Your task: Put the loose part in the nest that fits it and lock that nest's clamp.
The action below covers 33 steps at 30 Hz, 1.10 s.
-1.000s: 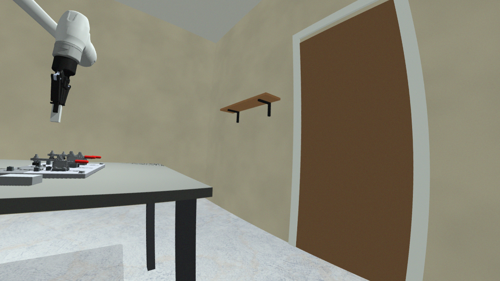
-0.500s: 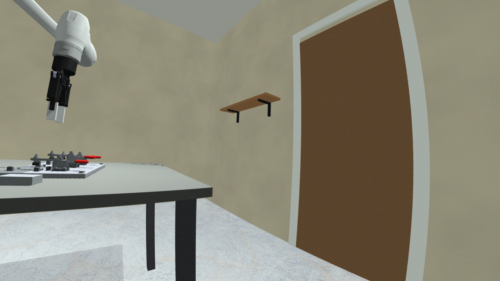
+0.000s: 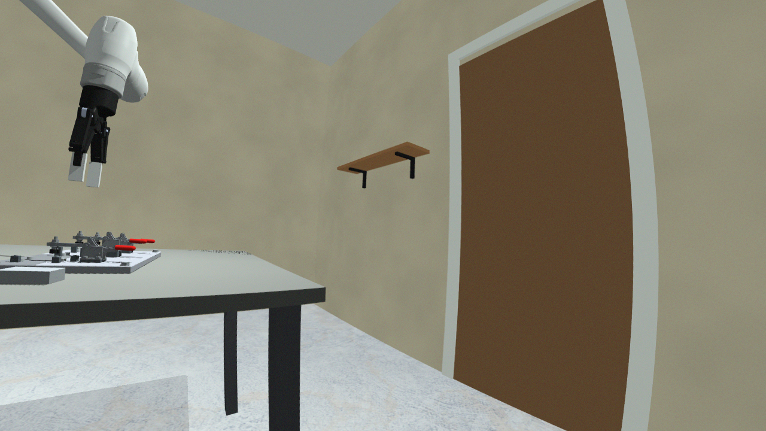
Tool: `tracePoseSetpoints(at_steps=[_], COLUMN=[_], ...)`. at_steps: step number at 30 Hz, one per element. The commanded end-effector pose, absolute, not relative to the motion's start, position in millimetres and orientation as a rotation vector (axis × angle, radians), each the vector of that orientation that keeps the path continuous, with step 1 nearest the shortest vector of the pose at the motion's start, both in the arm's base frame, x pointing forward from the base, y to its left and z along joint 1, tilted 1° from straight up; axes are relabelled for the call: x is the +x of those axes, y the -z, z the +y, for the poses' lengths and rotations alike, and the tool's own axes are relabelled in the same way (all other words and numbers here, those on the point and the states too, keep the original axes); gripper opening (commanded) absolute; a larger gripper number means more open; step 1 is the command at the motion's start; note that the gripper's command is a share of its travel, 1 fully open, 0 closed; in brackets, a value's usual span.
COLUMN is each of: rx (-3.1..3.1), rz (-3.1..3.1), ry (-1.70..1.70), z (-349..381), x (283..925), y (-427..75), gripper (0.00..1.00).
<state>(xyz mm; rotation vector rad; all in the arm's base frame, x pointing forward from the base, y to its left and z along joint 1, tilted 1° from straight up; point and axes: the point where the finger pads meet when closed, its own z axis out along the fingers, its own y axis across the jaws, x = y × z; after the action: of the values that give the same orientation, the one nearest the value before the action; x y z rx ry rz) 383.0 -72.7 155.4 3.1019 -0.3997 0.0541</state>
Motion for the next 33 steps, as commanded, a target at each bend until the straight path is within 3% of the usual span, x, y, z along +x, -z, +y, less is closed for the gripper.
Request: tracePoseSetpoints(at_steps=[1, 12, 13, 33], rx=[3.102, 3.102, 3.102, 3.102], rz=[-0.4, -0.4, -0.4, -0.4], ry=[-0.054, -0.054, -0.054, -0.054], z=[-72.7, -72.7, -72.7, -72.7], x=[382.9, 382.9, 382.9, 382.9], y=[-155.4, -155.4, -155.4, -155.4], gripper=[0.62, 0.62, 0.35, 0.35])
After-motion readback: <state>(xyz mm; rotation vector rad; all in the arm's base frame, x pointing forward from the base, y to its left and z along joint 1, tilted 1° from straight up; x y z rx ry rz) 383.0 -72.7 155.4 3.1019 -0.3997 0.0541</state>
